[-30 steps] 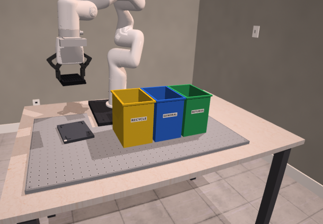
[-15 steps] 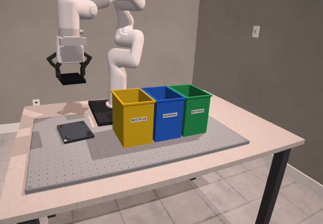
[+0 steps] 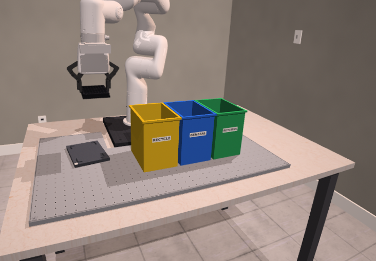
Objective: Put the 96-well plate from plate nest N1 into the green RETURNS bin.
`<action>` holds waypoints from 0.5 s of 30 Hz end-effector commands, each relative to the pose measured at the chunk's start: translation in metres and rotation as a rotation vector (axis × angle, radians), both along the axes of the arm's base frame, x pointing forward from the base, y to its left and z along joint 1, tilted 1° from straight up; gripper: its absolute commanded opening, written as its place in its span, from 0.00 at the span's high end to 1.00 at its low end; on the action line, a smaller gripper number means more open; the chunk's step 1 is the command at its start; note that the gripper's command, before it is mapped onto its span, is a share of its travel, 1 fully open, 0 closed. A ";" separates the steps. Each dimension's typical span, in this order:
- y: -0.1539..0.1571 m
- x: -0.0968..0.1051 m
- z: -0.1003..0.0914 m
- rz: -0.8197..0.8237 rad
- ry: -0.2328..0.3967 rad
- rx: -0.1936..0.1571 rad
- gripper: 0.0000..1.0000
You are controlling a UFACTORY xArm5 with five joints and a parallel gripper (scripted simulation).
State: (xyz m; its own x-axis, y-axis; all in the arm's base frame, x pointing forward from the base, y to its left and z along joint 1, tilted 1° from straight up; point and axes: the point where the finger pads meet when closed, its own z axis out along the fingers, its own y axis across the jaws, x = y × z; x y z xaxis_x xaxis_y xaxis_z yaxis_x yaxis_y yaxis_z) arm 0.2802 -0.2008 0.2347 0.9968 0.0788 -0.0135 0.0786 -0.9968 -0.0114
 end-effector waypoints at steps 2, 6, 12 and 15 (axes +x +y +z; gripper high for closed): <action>0.017 0.003 0.002 -0.001 -0.004 -0.004 1.00; 0.030 0.005 0.002 -0.001 -0.004 -0.004 1.00; 0.044 0.007 0.002 -0.001 -0.005 -0.005 1.00; 0.054 0.008 0.002 -0.001 -0.005 -0.006 1.00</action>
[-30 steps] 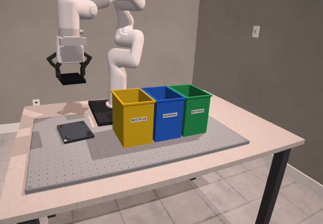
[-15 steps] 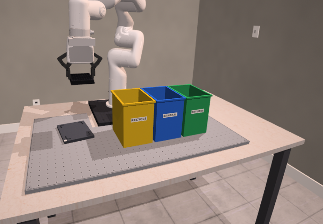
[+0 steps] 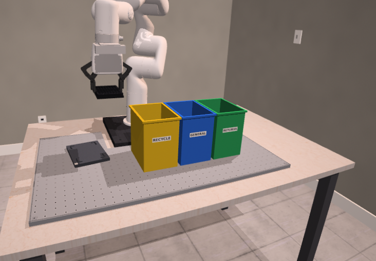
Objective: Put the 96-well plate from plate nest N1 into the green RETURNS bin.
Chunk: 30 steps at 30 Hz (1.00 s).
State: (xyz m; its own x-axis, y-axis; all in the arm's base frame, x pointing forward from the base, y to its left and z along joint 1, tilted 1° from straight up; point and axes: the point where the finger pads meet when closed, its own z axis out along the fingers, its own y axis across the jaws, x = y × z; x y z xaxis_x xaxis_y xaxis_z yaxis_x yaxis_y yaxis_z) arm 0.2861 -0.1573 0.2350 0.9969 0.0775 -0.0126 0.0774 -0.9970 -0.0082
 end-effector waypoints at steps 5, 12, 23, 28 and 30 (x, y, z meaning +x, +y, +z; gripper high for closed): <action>0.027 0.005 0.002 0.000 -0.005 -0.003 1.00; 0.046 0.007 0.002 0.000 -0.006 -0.004 1.00; 0.080 0.012 0.002 0.000 -0.008 -0.006 1.00; 0.096 0.014 0.002 0.000 -0.009 -0.006 1.00; 0.096 0.014 0.002 0.000 -0.009 -0.006 1.00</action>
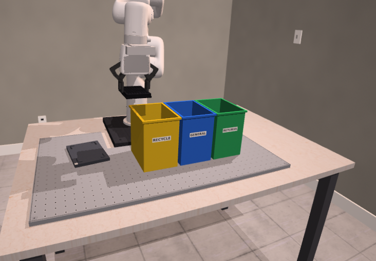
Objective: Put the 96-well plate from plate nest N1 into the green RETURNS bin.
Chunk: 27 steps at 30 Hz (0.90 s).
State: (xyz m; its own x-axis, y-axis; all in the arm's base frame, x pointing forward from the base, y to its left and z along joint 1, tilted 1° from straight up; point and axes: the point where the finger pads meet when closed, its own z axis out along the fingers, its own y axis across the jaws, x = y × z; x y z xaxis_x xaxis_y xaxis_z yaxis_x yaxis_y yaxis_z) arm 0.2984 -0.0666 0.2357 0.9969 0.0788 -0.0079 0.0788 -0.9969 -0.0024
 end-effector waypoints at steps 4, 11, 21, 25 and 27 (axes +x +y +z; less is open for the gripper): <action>0.019 0.004 0.001 -0.001 -0.005 -0.001 1.00; 0.042 0.007 0.002 -0.002 -0.007 -0.002 1.00; 0.069 0.010 0.002 -0.002 -0.009 -0.002 1.00; 0.082 0.012 0.002 -0.002 -0.010 -0.002 1.00; 0.089 0.013 0.002 -0.002 -0.011 -0.002 1.00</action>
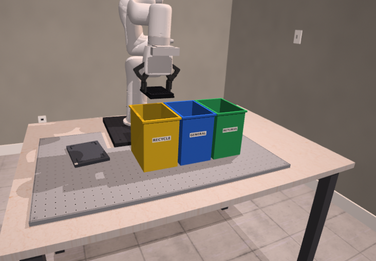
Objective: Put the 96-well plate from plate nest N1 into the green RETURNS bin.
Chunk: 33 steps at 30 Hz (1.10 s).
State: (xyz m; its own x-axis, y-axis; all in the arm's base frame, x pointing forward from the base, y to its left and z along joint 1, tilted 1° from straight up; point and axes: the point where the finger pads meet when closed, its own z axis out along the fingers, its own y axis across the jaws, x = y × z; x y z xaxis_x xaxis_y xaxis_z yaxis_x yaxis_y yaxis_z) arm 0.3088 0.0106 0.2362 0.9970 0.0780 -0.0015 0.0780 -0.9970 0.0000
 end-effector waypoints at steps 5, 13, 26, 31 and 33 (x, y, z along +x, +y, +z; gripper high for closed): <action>0.029 0.005 0.001 -0.001 -0.006 0.001 1.00; 0.049 0.007 0.002 -0.001 -0.007 0.001 1.00; 0.085 0.012 0.002 -0.001 -0.010 0.002 1.00; 0.102 0.014 0.002 -0.001 -0.011 0.003 1.00; 0.108 0.015 0.002 -0.001 -0.011 0.004 1.00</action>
